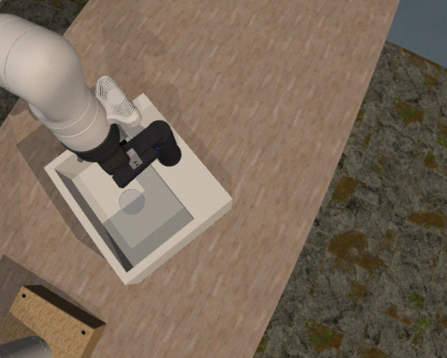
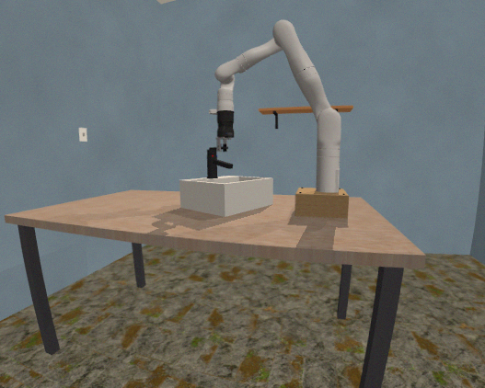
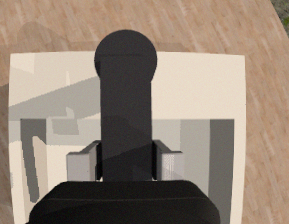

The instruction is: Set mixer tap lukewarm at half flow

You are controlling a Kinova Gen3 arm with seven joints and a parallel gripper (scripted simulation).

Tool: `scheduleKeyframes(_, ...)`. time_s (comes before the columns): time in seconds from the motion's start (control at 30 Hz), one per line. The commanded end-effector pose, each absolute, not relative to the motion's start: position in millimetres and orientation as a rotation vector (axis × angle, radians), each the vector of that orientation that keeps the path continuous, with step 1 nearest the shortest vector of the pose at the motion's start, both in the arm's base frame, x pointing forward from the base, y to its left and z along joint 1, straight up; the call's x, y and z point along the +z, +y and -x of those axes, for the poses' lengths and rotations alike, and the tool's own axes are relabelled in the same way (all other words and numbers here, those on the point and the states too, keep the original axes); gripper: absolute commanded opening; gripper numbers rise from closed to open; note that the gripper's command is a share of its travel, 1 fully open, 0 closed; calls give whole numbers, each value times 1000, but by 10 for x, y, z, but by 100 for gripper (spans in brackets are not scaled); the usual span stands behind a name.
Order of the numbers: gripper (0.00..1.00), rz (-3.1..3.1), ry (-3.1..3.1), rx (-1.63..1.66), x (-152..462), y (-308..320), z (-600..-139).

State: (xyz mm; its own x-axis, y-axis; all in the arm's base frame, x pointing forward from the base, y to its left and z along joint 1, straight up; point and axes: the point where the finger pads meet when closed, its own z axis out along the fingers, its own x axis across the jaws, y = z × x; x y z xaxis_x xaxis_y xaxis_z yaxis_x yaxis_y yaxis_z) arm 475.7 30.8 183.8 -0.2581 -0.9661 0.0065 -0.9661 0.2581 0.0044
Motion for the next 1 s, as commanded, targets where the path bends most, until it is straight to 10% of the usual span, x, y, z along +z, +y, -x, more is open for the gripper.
scheduleKeyframes(0.0, 0, -1917, -2485, 7, 1831, 324, -4774)
scheduleKeyframes(0.97, 0, -1916, -2485, 8, 1992, 308, -4811)
